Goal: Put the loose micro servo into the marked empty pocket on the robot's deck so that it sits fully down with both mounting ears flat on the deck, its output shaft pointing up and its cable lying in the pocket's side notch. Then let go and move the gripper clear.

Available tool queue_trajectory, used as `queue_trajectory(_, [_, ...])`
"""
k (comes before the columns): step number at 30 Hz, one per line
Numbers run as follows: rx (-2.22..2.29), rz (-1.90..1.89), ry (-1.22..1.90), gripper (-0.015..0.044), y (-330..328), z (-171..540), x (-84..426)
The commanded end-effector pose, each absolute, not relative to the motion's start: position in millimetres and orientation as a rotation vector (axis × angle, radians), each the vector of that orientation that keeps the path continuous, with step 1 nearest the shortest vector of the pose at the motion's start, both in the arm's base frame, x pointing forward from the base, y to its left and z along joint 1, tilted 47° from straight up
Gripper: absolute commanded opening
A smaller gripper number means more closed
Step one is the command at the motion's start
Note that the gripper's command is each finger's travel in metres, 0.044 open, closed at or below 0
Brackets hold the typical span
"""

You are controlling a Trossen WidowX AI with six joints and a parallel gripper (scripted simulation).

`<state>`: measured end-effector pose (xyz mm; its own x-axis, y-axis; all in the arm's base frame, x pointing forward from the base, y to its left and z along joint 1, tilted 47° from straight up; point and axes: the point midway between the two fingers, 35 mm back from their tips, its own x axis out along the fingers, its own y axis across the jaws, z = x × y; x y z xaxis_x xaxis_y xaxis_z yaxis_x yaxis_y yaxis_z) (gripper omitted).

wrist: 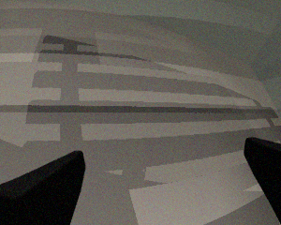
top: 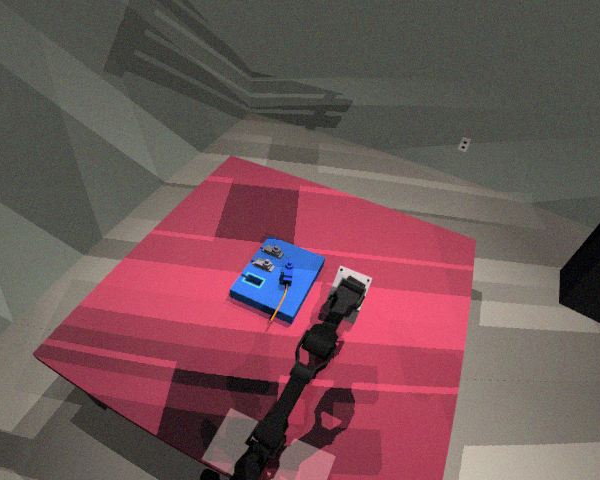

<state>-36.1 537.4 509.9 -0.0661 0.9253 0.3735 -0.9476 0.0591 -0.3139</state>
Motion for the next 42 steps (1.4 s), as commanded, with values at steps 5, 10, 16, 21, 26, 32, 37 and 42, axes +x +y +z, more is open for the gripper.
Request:
queue_trajectory(5, [-0.137,1.427,-0.564,0.0440,534.4,488.9,40.7])
queue_trajectory(10, [-0.268,1.365,-0.569,0.0440,528.0,475.3,85.0])
queue_trajectory(16, [-0.361,1.287,-0.546,0.0440,513.0,464.2,138.7])
queue_trajectory(21, [-0.424,1.242,-0.512,0.0440,503.0,451.0,167.7])
queue_trajectory(26, [-0.560,1.212,-0.469,0.0440,492.6,421.9,202.2])
queue_trajectory(32, [-0.606,1.189,-0.427,0.0440,481.4,405.7,227.0])
queue_trajectory(37, [-0.635,1.176,-0.396,0.0440,475.1,395.6,239.4])
queue_trajectory(42, [-0.734,1.160,-0.351,0.0440,461.9,370.2,264.1])
